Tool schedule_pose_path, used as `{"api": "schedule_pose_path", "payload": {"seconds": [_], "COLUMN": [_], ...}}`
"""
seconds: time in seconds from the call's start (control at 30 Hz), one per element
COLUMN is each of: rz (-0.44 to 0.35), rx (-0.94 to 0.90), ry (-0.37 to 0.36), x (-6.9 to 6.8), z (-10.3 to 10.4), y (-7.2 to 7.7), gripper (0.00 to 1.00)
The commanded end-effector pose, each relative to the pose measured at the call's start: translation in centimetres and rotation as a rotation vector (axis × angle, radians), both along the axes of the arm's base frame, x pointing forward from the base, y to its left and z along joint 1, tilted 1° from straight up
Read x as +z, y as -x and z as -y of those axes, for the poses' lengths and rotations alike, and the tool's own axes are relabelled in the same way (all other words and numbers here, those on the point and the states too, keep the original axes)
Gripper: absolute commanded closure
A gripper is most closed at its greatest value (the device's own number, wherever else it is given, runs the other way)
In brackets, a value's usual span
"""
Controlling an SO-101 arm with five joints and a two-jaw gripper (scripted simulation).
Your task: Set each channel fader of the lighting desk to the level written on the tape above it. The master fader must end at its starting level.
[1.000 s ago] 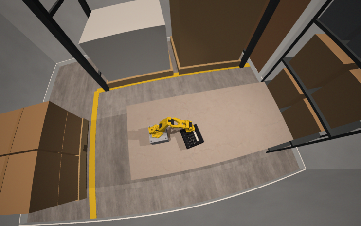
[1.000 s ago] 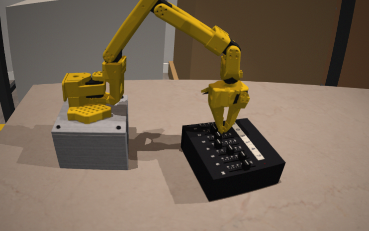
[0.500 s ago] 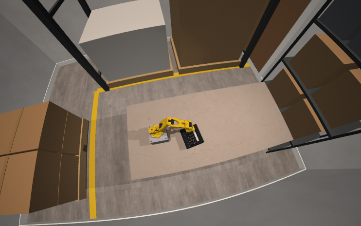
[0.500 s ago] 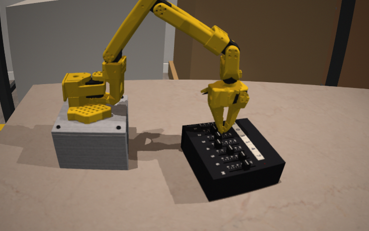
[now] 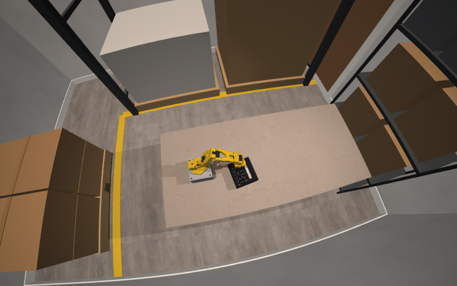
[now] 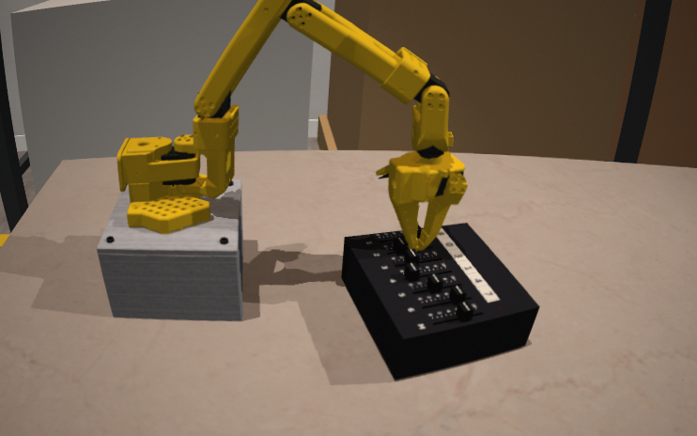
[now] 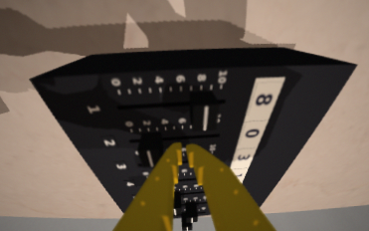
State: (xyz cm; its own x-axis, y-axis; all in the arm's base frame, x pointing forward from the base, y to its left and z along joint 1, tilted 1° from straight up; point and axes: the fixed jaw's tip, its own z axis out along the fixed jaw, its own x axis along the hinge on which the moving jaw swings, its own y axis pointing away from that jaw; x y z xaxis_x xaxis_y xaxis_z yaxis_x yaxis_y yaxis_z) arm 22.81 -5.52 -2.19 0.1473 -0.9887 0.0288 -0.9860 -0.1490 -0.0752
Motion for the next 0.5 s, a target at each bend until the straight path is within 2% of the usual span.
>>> {"api": "schedule_pose_path", "payload": {"seconds": [0.0, 0.47], "rz": [-0.063, -0.063], "rx": [-0.016, -0.016], "ry": [-0.014, -0.015], "x": [-1.00, -0.88], "z": [0.01, -0.29], "y": [1.38, 1.67], "gripper": [1.00, 1.00]}}
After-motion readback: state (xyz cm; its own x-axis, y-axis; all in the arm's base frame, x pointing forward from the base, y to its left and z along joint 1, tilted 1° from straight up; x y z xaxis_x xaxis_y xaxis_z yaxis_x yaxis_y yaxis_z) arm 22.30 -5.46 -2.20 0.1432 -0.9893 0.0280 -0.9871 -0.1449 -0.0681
